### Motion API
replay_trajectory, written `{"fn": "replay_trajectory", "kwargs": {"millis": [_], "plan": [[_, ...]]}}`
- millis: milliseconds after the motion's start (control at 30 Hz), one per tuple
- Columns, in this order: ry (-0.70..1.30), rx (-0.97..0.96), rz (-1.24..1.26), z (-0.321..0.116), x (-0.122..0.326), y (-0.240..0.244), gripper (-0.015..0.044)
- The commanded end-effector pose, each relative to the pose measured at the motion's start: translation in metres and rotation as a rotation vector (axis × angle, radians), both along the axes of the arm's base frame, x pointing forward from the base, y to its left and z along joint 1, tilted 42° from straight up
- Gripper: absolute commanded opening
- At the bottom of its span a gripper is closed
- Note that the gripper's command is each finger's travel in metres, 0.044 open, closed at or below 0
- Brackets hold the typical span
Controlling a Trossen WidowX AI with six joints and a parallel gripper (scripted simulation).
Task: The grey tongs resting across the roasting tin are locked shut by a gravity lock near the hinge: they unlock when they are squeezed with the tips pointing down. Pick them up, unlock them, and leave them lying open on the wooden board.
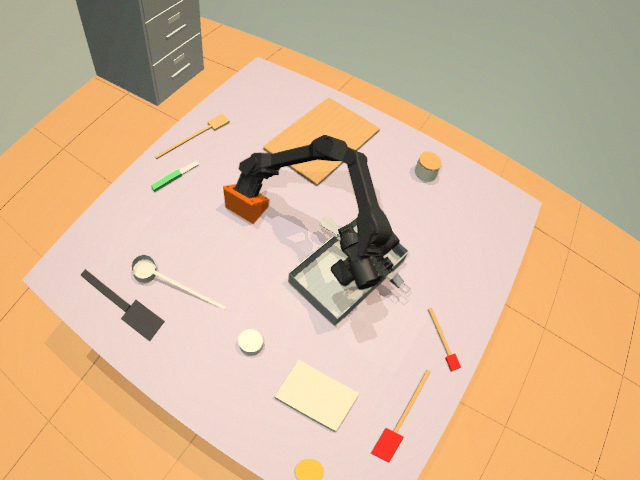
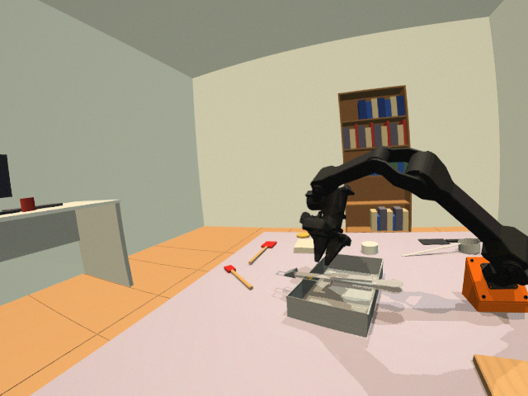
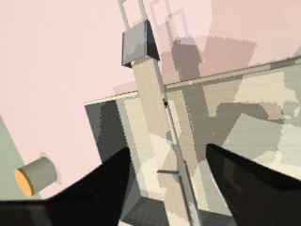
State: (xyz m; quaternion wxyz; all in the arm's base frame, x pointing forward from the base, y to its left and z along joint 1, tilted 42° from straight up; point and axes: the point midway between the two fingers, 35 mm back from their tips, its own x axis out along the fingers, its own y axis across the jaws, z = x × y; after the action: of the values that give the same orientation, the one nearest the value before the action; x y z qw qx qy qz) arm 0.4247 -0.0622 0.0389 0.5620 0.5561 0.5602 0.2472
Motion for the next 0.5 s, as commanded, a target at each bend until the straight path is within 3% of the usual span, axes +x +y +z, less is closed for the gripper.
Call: {"fn": "replay_trajectory", "kwargs": {"millis": [0,467], "plan": [[0.004,0.003,0.001,-0.002,0.002,0.008,0.026],[0.005,0.0,0.0,-0.011,0.009,0.028,0.026]]}}
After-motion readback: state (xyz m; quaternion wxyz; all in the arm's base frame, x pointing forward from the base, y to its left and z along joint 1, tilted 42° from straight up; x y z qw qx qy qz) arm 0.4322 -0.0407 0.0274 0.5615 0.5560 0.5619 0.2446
